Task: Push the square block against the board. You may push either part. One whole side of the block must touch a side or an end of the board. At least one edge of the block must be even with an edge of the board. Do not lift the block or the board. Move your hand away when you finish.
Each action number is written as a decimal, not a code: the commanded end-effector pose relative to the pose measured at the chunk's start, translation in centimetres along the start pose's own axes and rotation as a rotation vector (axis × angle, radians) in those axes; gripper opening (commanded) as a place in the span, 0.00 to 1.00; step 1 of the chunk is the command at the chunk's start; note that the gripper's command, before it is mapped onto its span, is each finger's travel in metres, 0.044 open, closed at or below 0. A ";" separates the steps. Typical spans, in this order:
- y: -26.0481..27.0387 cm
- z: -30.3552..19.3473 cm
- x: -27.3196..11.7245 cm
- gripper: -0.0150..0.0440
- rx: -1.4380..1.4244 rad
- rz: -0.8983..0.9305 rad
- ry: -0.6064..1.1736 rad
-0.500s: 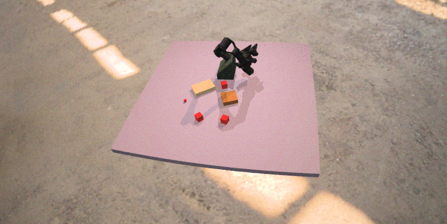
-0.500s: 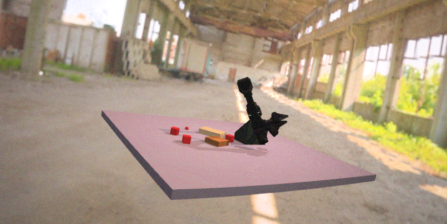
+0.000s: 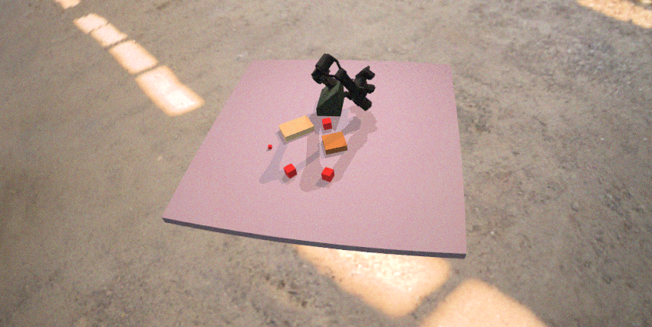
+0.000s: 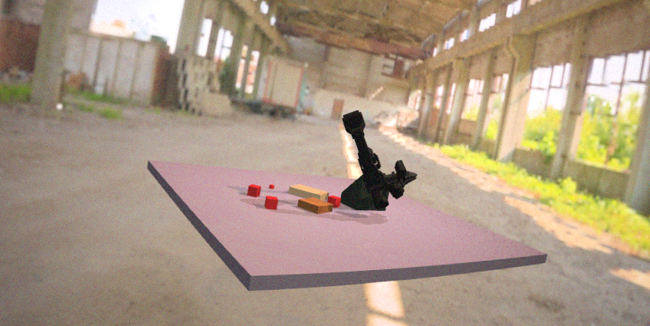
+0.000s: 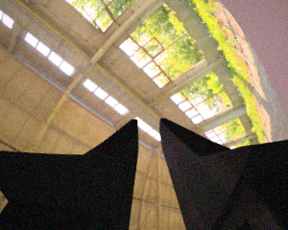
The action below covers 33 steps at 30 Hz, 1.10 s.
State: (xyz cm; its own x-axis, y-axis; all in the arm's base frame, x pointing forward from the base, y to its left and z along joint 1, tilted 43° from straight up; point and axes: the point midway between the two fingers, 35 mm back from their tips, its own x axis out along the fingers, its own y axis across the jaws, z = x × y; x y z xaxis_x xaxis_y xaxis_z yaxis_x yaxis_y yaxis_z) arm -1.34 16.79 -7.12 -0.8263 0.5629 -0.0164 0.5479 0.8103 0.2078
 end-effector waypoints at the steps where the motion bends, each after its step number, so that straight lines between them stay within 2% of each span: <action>1: -0.2 0.4 -0.5 0.25 -0.113 -0.081 -0.010; 17: -2.1 2.3 -4.0 0.25 -0.510 -0.458 -0.032; 33: -2.5 5.0 -10.2 0.25 -0.840 -0.898 -0.052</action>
State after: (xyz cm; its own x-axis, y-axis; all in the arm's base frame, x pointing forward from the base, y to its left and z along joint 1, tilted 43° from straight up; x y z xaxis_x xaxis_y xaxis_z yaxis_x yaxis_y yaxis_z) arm 4.83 10.21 -11.87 -0.8886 -0.0715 -0.4531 -0.3943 0.6240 0.6747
